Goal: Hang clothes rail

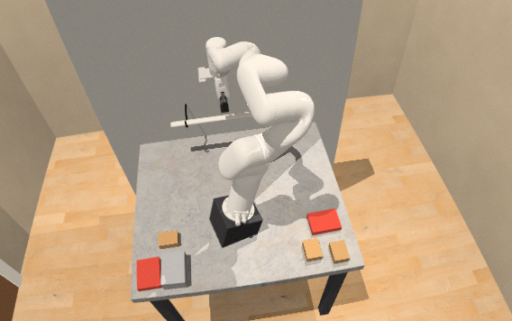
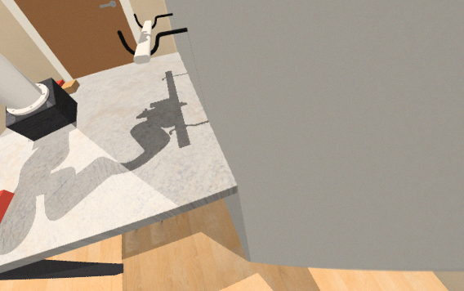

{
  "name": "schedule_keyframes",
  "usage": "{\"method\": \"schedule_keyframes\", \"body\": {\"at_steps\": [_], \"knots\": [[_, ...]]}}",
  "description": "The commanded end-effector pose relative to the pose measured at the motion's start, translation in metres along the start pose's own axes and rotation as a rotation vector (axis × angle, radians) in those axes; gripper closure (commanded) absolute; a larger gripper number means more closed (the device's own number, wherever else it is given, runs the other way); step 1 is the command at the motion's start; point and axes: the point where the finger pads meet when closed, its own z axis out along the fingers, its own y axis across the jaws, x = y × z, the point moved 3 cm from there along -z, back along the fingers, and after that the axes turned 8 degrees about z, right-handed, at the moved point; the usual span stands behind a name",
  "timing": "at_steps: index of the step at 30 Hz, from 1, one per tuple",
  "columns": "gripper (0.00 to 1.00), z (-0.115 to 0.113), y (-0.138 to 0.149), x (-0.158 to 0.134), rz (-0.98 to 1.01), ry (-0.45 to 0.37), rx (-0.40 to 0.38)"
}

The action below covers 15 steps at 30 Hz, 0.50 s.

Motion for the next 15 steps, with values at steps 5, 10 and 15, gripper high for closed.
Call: {"method": "schedule_keyframes", "body": {"at_steps": [5, 10, 15], "knots": [[0.00, -0.007, -0.013, -0.002, 0.001, 0.002, -0.004], [0.00, -0.009, -0.019, -0.003, 0.001, 0.002, -0.004], [0.00, -0.011, -0.025, -0.003, 0.001, 0.002, -0.003]]}}
